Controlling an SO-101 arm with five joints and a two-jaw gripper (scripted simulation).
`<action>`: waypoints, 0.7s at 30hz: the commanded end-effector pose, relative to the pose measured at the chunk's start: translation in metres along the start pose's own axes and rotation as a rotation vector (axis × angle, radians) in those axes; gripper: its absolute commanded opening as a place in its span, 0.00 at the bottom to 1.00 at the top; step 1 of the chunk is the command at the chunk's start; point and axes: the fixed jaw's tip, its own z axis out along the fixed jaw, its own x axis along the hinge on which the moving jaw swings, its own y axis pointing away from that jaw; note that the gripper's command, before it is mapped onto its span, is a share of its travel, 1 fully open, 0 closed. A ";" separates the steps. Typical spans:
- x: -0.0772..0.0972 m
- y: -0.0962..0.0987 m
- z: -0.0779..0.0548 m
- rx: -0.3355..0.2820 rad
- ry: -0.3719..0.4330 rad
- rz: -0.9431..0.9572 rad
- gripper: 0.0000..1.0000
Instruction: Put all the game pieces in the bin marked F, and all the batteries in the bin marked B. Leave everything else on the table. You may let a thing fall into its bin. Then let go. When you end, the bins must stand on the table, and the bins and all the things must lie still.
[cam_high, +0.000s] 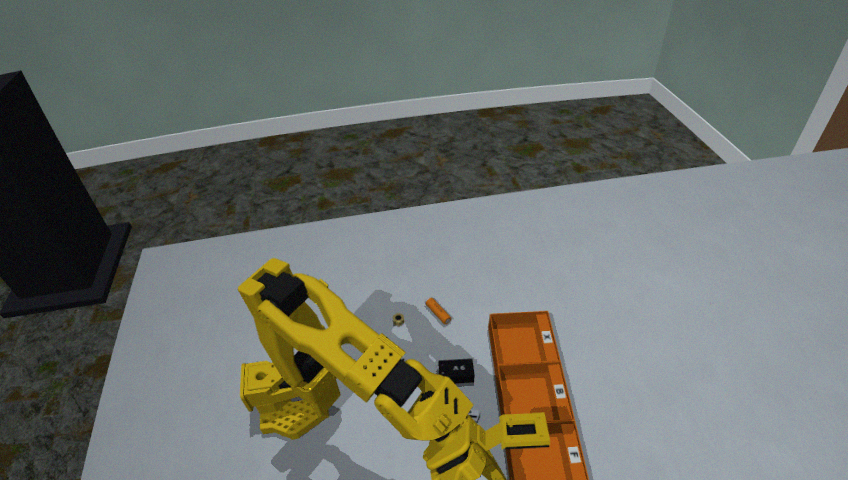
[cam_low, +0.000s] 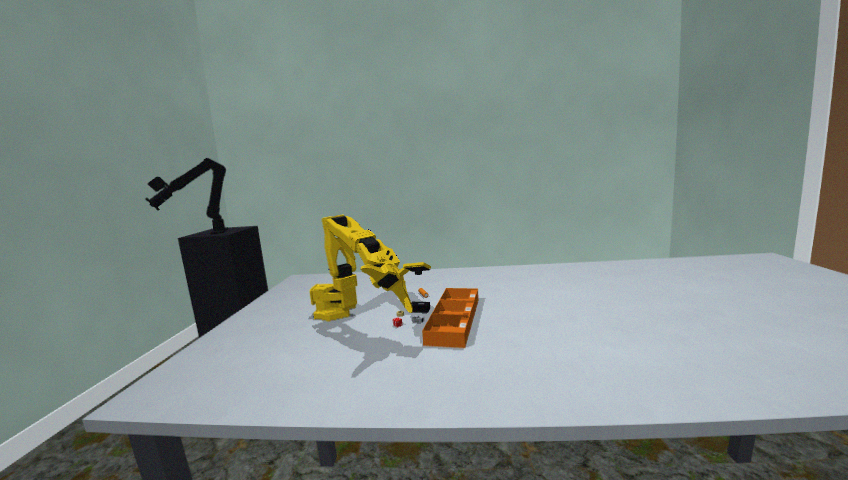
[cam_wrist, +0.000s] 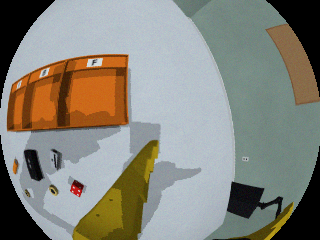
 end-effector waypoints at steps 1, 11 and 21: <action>-0.017 -0.006 -0.015 0.015 -0.048 -0.051 1.00; -0.006 0.006 -0.018 -0.055 0.025 -0.120 1.00; -0.010 0.011 -0.036 -0.108 0.051 -0.235 1.00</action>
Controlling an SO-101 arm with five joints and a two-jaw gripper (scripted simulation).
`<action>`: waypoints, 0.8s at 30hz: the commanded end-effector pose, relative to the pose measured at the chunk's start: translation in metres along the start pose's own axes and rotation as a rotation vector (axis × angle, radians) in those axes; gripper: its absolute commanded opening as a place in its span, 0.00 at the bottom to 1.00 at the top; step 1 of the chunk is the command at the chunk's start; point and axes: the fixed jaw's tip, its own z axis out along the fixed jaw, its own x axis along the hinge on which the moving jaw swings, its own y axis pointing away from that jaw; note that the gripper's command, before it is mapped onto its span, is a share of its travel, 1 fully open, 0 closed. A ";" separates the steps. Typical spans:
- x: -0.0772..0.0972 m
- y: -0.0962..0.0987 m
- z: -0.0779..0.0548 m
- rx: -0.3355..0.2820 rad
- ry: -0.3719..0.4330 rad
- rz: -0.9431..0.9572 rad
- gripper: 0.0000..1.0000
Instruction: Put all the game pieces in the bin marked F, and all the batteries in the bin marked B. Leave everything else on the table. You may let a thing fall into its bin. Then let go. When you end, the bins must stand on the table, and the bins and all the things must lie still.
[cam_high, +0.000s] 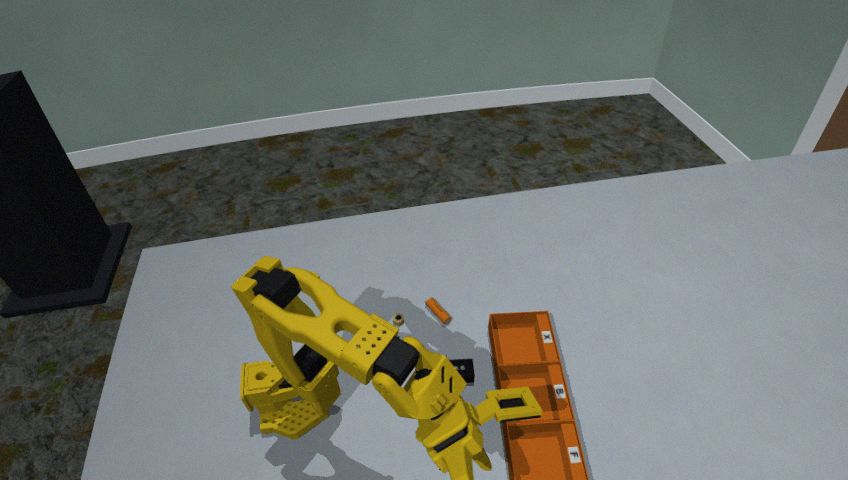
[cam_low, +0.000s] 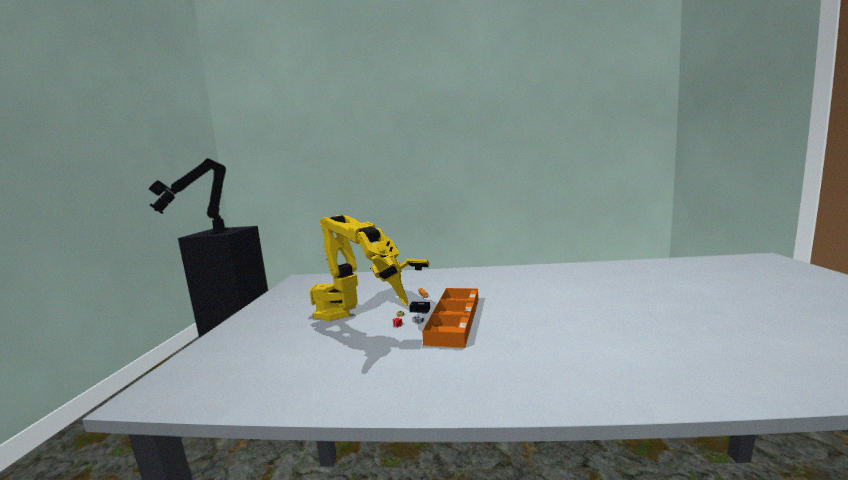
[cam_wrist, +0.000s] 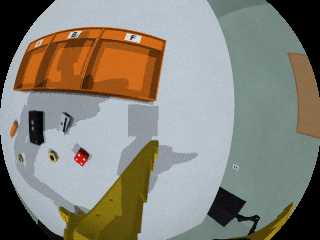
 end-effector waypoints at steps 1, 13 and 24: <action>-0.013 -0.007 -0.017 0.025 -0.041 -0.052 1.00; -0.005 0.005 -0.022 -0.052 0.016 -0.131 1.00; 0.003 0.016 -0.025 -0.125 0.067 -0.197 1.00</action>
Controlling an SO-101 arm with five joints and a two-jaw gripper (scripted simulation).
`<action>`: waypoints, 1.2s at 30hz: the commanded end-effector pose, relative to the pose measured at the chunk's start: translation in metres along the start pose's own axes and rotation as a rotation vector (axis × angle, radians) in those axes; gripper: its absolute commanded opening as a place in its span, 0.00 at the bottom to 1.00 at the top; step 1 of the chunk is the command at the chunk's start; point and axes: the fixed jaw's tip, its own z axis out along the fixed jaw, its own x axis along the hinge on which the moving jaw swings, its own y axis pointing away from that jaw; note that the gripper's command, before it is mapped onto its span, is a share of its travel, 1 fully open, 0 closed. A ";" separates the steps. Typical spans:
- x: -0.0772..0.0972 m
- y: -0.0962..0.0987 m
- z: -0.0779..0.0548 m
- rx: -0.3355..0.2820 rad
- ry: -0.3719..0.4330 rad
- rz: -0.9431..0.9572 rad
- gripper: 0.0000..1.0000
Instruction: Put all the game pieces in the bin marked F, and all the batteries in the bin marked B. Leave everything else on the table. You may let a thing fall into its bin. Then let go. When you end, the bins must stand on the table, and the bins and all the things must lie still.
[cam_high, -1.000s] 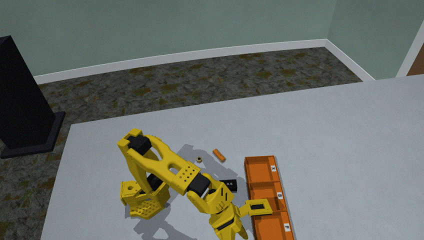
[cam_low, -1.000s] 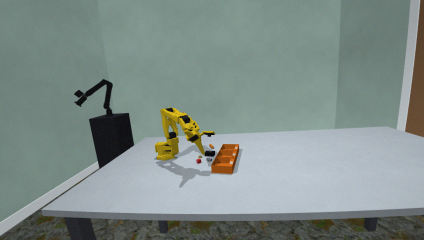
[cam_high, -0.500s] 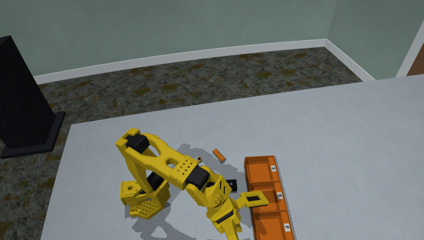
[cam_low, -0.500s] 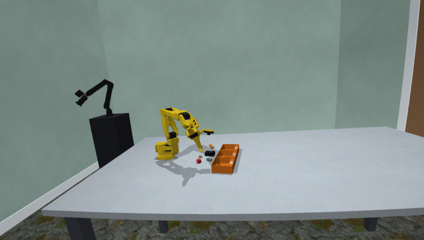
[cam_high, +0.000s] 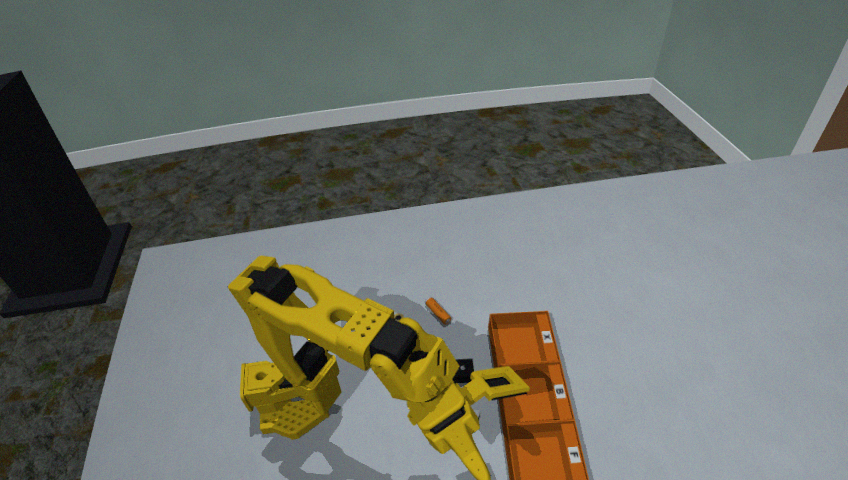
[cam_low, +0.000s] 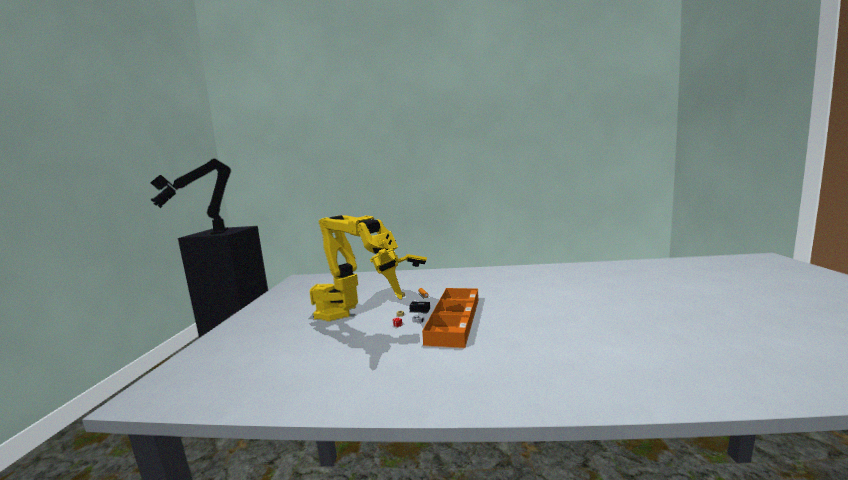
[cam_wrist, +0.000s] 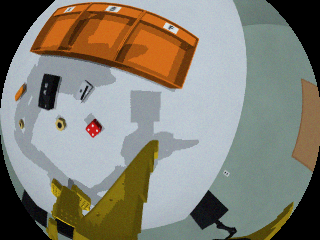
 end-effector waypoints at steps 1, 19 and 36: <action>-0.003 0.000 -0.007 0.000 -0.008 -0.035 1.00; 0.002 0.014 -0.018 -0.088 0.034 -0.152 1.00; 0.006 0.025 -0.020 -0.157 0.066 -0.193 1.00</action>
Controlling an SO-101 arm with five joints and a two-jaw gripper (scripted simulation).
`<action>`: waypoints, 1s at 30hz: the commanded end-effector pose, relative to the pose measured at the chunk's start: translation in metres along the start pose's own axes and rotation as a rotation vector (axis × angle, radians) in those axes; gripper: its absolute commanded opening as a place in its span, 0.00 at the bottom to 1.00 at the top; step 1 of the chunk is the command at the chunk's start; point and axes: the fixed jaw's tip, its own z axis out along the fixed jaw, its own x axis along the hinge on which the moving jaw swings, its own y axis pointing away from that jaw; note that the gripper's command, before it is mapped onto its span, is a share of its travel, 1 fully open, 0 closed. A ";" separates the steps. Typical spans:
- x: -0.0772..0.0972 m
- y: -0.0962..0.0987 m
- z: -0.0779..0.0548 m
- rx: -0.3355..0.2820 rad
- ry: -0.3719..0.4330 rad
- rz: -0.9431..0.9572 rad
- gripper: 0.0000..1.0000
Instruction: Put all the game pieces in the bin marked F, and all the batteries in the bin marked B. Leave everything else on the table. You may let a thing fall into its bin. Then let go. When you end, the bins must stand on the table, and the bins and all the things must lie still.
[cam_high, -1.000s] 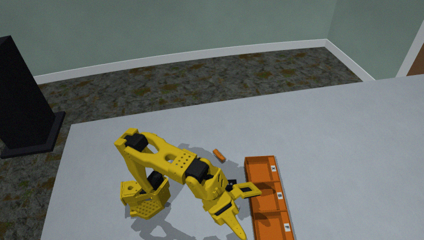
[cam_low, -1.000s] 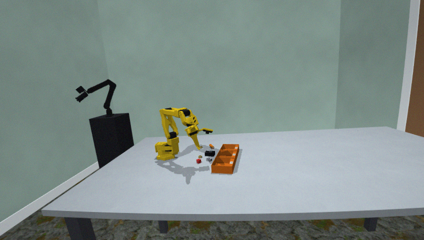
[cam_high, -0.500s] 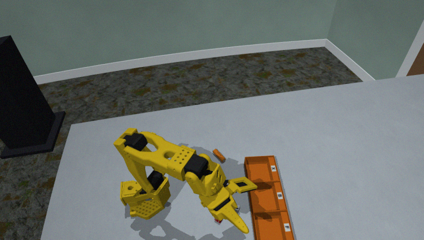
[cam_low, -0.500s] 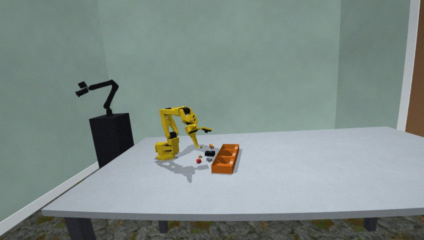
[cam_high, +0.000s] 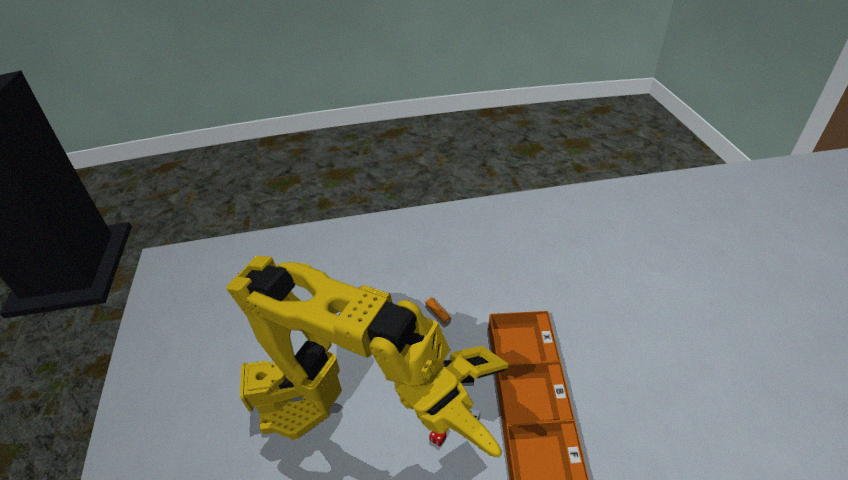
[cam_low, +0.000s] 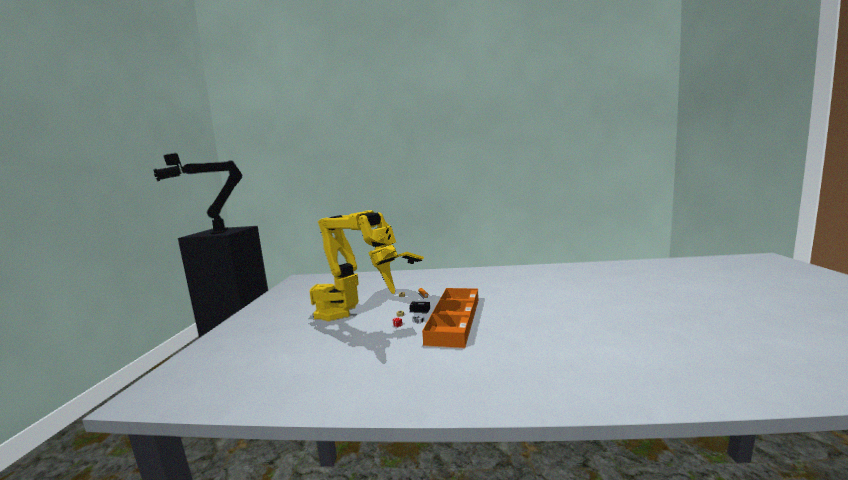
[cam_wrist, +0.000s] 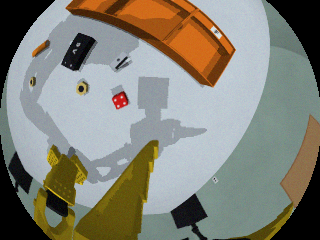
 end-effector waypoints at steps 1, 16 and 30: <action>-0.004 0.001 -0.002 0.003 -0.009 0.012 1.00; -0.035 0.035 -0.017 -0.081 -0.034 0.194 1.00; -0.057 0.080 -0.038 -0.179 -0.010 0.413 1.00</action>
